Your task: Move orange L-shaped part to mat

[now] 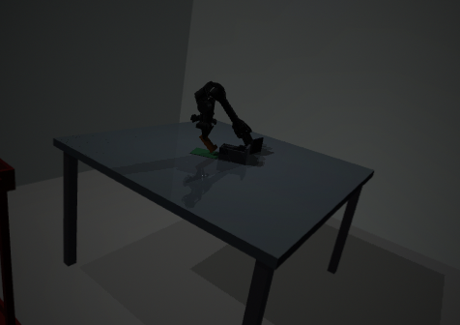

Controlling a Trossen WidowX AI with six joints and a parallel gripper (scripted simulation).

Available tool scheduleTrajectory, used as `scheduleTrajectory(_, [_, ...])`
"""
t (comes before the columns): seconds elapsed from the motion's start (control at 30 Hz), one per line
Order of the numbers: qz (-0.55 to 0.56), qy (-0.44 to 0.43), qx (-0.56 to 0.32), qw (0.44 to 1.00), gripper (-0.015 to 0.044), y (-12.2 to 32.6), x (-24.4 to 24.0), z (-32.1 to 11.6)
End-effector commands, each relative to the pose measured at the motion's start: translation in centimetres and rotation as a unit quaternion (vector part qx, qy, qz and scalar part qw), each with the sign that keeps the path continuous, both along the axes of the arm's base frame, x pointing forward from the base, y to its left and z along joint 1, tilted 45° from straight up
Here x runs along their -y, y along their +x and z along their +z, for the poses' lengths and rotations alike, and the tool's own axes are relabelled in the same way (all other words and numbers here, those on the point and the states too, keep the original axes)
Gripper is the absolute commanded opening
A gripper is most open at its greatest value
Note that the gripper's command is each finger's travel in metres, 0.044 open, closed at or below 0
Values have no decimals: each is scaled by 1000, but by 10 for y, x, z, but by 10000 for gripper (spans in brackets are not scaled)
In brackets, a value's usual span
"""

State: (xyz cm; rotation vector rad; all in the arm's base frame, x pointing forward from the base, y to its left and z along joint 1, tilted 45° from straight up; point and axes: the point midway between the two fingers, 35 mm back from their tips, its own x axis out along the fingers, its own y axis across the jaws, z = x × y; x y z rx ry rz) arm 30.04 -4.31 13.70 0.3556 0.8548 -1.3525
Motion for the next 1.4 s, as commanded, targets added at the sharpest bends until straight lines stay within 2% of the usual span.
scheduleTrajectory(0.0, [1,-3,-1,1000,0,-1,6,-4])
scheduleTrajectory(0.4, [-1,-1,-1,1000,0,-1,6,-6])
scheduleTrajectory(0.9, [-1,-1,-1,1000,394,-1,6,-6])
scheduleTrajectory(1.37, [-1,-1,-1,1000,400,-1,6,-6])
